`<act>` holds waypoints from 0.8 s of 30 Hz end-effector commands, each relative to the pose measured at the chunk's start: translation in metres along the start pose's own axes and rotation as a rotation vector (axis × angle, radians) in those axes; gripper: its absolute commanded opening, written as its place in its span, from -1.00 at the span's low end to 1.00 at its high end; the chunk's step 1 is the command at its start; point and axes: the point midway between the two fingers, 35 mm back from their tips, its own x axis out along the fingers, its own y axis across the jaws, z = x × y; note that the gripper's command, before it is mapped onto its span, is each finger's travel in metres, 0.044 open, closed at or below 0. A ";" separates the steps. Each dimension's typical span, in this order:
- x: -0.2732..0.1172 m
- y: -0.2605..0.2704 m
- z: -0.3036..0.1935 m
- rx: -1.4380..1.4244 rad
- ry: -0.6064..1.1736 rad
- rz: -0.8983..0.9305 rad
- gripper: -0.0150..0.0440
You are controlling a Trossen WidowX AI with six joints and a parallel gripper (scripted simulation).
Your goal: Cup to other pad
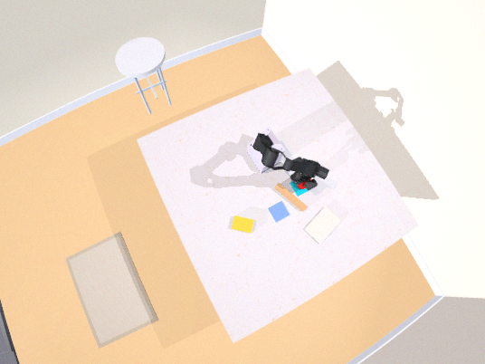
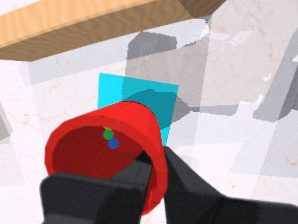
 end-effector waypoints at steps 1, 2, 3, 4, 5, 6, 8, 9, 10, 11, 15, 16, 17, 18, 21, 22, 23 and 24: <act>0.009 -0.002 0.002 -0.008 -0.009 -0.002 -0.49; 0.010 -0.003 0.002 -0.008 -0.009 -0.002 -0.49; 0.012 -0.003 0.002 -0.008 -0.009 -0.002 -0.49; 0.013 -0.003 0.002 -0.008 -0.009 -0.002 -0.49; 0.015 -0.003 0.002 -0.008 -0.009 -0.002 -0.49; 0.017 -0.003 0.002 -0.008 -0.010 -0.002 -0.49; 0.020 -0.004 0.002 -0.008 -0.010 -0.002 -0.49; 0.021 -0.004 0.002 -0.008 -0.010 -0.002 -0.49; 0.022 -0.004 0.002 -0.008 -0.010 -0.002 -0.49; 0.022 -0.004 0.003 -0.008 -0.010 -0.002 -0.49; 0.019 -0.002 0.001 -0.001 -0.003 -0.002 -0.49; 0.019 -0.002 0.001 -0.001 -0.003 -0.002 -0.49; 0.019 -0.002 0.001 -0.001 -0.003 -0.002 -0.49; 0.019 -0.002 0.001 -0.001 -0.003 -0.002 -0.49; 0.019 -0.002 0.001 -0.001 -0.003 -0.002 -0.49; 0.019 -0.002 0.001 -0.001 -0.003 -0.002 -0.49; 0.019 -0.002 0.001 -0.001 -0.003 -0.002 -0.49; 0.019 -0.002 0.001 -0.001 -0.003 -0.002 -0.49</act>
